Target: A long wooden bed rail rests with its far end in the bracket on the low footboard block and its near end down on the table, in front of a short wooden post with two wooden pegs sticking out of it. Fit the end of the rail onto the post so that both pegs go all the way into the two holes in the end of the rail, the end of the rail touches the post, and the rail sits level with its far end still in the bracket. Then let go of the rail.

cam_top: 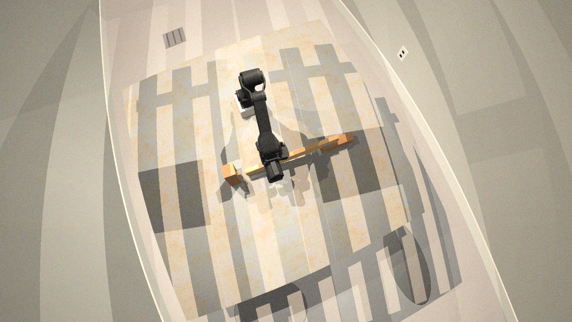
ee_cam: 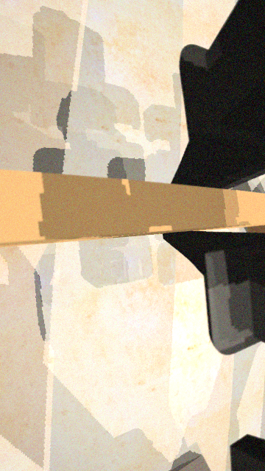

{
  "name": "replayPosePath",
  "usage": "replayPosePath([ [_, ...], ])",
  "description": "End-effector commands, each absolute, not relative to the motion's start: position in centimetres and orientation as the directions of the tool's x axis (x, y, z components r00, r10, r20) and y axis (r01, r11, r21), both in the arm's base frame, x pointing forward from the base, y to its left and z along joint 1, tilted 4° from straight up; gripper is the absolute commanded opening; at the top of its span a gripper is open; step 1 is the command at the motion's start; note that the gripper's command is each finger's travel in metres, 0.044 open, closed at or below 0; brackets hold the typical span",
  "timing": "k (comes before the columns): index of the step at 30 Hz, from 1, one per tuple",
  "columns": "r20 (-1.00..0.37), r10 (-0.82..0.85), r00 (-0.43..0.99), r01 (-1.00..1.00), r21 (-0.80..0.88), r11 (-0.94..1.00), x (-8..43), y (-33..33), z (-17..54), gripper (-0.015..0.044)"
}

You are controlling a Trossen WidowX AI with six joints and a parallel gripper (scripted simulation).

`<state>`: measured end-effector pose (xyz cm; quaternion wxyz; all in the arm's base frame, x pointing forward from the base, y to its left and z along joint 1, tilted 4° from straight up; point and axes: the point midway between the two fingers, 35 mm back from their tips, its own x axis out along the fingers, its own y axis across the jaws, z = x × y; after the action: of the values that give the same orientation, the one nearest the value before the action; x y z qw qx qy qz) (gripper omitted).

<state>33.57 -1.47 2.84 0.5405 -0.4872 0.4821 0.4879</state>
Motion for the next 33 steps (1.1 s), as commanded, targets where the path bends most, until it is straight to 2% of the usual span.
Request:
replayPosePath([
  [1,-0.995,0.061,0.074,-0.996,-0.071,0.047,34.0,-1.5,3.5,0.0],
  [33,-0.995,0.061,0.074,-0.996,-0.071,0.047,34.1,-1.6,5.1,0.0],
])
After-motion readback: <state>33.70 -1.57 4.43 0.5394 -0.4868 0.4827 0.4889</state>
